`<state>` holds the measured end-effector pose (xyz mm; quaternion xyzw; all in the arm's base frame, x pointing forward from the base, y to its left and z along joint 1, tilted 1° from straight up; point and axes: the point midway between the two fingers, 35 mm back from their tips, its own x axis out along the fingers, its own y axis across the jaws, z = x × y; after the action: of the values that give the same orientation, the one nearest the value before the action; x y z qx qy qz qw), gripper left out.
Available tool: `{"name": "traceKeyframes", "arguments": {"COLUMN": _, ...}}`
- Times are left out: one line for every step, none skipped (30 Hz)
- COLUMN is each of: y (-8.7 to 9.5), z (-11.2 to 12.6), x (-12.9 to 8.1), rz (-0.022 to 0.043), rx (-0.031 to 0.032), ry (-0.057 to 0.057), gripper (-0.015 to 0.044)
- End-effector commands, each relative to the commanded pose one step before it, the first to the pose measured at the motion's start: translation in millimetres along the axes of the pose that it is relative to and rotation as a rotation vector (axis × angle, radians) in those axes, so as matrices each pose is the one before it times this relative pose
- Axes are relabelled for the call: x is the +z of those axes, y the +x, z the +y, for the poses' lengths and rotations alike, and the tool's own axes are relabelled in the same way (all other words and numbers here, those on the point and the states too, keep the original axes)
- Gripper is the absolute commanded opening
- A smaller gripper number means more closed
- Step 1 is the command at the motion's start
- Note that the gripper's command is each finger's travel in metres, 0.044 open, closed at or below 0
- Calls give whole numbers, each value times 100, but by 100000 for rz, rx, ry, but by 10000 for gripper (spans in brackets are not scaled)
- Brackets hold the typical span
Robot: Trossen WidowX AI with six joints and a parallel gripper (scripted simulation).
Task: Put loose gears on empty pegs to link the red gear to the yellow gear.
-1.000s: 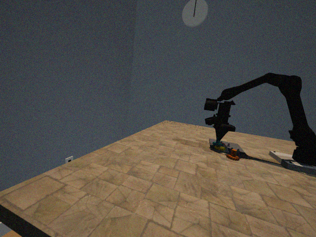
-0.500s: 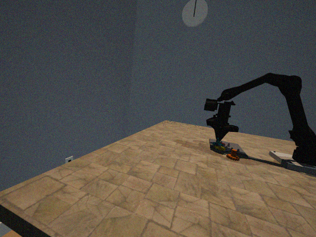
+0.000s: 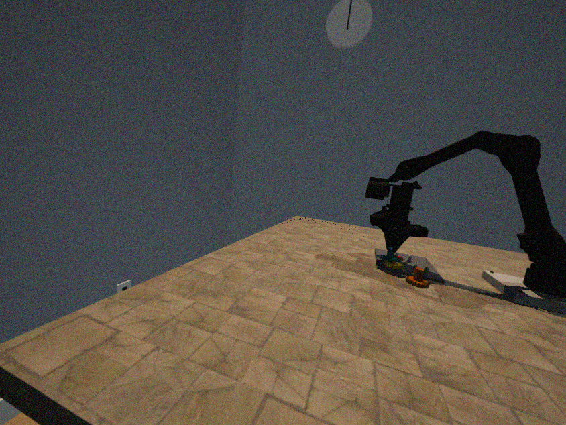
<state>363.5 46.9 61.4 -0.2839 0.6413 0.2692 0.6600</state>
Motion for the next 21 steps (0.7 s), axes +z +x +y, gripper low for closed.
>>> {"name": "traceKeyframes", "arguments": {"y": 165, "z": 47, "x": -30, "rz": 195, "rx": 68, "ry": 5793, "gripper": 0}}
{"name": "traceKeyframes", "arguments": {"y": 0, "z": -2, "x": -17, "rz": 1, "rx": 0, "ry": 2256, "gripper": 0}}
{"name": "traceKeyframes", "arguments": {"y": 0, "z": -7, "x": -18, "rz": 1, "rx": -1, "ry": 2479, "gripper": 0}}
{"name": "traceKeyframes", "arguments": {"y": 0, "z": -12, "x": -16, "rz": 1, "rx": -1, "ry": 2513, "gripper": 0}}
{"name": "traceKeyframes", "arguments": {"y": 0, "z": -15, "x": -12, "rz": 1, "rx": -1, "ry": 2455, "gripper": 0}}
{"name": "traceKeyframes", "arguments": {"y": 0, "z": -18, "x": -7, "rz": 0, "rx": -2, "ry": 2357, "gripper": 0}}
{"name": "traceKeyframes", "arguments": {"y": 0, "z": -19, "x": -2, "rz": 0, "rx": -2, "ry": 2233, "gripper": 0}}
{"name": "traceKeyframes", "arguments": {"y": 1, "z": -18, "x": 3, "rz": 0, "rx": -2, "ry": 2084, "gripper": 0}}
{"name": "traceKeyframes", "arguments": {"y": 5, "z": -16, "x": 7, "rz": -1, "rx": -1, "ry": 1908, "gripper": 0}}
{"name": "traceKeyframes", "arguments": {"y": 19, "z": -13, "x": 11, "rz": -1, "rx": -1, "ry": 1705, "gripper": 0}}
{"name": "traceKeyframes", "arguments": {"y": -14, "z": 2, "x": -1, "rz": 0, "rx": 0, "ry": -371, "gripper": 26}}
{"name": "traceKeyframes", "arguments": {"y": -29, "z": 4, "x": -2, "rz": 0, "rx": 0, "ry": -777, "gripper": 53}}
{"name": "traceKeyframes", "arguments": {"y": -39, "z": 5, "x": -3, "rz": 0, "rx": 0, "ry": -1044, "gripper": 79}}
{"name": "traceKeyframes", "arguments": {"y": -51, "z": 7, "x": -4, "rz": 0, "rx": 1, "ry": -1359, "gripper": 105}}
{"name": "traceKeyframes", "arguments": {"y": -64, "z": 9, "x": -5, "rz": 0, "rx": 1, "ry": -1732, "gripper": 131}}
{"name": "traceKeyframes", "arguments": {"y": -65, "z": 9, "x": -5, "rz": 0, "rx": 1, "ry": -1740, "gripper": 140}}
{"name": "traceKeyframes", "arguments": {"y": -68, "z": 10, "x": -6, "rz": 0, "rx": 1, "ry": -1817, "gripper": 140}}
{"name": "traceKeyframes", "arguments": {"y": -72, "z": 11, "x": -6, "rz": 1, "rx": 1, "ry": -1925, "gripper": 140}}
{"name": "traceKeyframes", "arguments": {"y": -119, "z": -4, "x": 8, "rz": -1, "rx": 0, "ry": -80, "gripper": 140}}
{"name": "traceKeyframes", "arguments": {"y": -248, "z": -8, "x": 15, "rz": -2, "rx": -1, "ry": -167, "gripper": 140}}
{"name": "traceKeyframes", "arguments": {"y": -332, "z": -10, "x": 18, "rz": -2, "rx": -1, "ry": -223, "gripper": 140}}
